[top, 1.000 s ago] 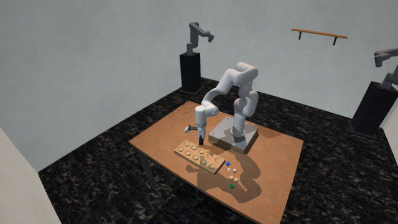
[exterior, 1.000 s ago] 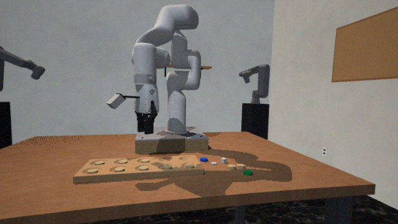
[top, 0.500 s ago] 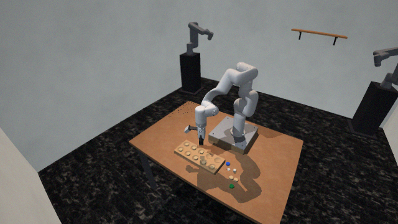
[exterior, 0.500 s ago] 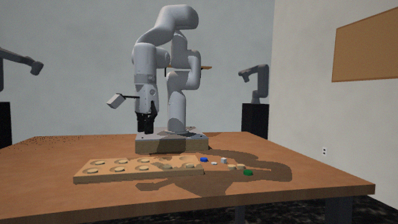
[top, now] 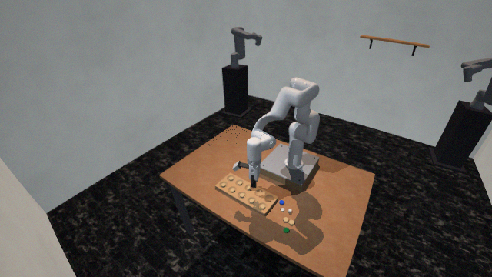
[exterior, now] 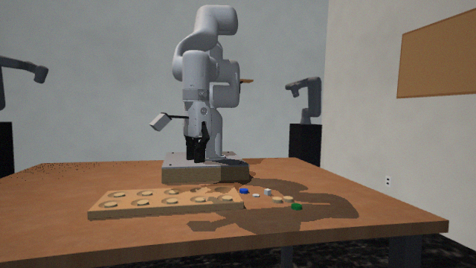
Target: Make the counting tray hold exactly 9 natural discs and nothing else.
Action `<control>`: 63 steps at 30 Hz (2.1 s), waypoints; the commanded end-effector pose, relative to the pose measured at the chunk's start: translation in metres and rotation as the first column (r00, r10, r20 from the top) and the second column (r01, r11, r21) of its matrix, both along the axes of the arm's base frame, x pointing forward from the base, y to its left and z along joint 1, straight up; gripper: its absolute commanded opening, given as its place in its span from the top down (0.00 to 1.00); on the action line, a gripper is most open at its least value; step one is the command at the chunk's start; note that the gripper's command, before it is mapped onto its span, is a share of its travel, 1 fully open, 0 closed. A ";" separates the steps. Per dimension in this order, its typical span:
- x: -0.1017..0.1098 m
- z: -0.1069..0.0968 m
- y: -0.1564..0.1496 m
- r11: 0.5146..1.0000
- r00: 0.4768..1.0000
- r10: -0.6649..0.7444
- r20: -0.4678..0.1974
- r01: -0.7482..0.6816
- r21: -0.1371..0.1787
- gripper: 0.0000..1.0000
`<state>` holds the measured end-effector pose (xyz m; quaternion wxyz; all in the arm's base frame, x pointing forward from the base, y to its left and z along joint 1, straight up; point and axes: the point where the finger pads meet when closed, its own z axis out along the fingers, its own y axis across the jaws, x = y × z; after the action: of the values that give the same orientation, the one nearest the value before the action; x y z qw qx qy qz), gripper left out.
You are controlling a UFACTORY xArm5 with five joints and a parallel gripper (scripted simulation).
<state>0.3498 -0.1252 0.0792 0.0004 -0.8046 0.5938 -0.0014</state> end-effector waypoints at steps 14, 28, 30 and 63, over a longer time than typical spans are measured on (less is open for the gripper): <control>0.057 -0.005 0.126 0.971 0.971 -0.237 0.000 0.237 0.002 0.53; 0.065 -0.011 0.227 0.922 0.922 -0.388 0.000 0.388 0.003 0.53; 0.065 -0.012 0.231 0.919 0.919 -0.393 0.000 0.393 0.003 0.53; 0.067 -0.111 0.232 0.919 0.919 -0.394 -0.001 0.394 0.003 1.00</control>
<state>0.4155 0.1063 -0.0328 0.0000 -0.6686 0.7436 0.0000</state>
